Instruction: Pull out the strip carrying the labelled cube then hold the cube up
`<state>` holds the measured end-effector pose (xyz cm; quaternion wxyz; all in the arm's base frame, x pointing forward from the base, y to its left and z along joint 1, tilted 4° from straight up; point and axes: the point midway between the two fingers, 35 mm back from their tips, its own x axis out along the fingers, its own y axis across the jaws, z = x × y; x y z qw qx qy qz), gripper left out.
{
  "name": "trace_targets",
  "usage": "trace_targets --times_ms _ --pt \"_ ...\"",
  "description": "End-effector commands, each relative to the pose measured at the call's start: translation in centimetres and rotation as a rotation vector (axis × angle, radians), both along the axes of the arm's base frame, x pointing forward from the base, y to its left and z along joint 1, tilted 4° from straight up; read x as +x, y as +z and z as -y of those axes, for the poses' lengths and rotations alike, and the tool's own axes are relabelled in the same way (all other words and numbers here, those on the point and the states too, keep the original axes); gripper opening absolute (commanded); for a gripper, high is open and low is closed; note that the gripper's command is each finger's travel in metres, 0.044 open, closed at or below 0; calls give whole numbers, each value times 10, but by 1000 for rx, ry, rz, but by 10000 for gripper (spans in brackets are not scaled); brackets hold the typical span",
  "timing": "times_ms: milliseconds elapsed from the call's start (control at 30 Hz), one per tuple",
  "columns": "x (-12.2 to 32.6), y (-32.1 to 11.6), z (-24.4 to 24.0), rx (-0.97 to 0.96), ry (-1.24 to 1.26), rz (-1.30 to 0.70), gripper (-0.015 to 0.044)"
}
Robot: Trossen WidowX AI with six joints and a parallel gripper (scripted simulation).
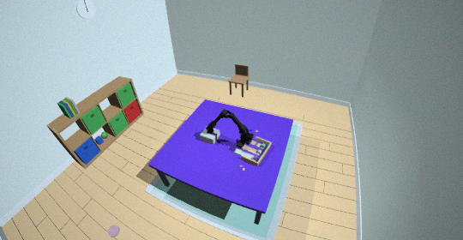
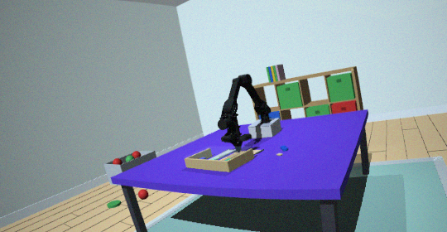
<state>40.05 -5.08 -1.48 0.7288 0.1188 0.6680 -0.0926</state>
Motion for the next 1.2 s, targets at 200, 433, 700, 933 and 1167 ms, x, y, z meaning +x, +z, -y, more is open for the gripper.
trace_targets --times_ms 200,433,700,933,1167 --pt "1 -3 0 -3 -6 0 0" --pt "1 -3 0 -3 -6 0 0" --pt "1 -4 0 -3 -6 0 0" --pt "-8 -5 -3 -2 -6 -1 0" --pt "-19 -6 -6 -2 -6 -2 0"
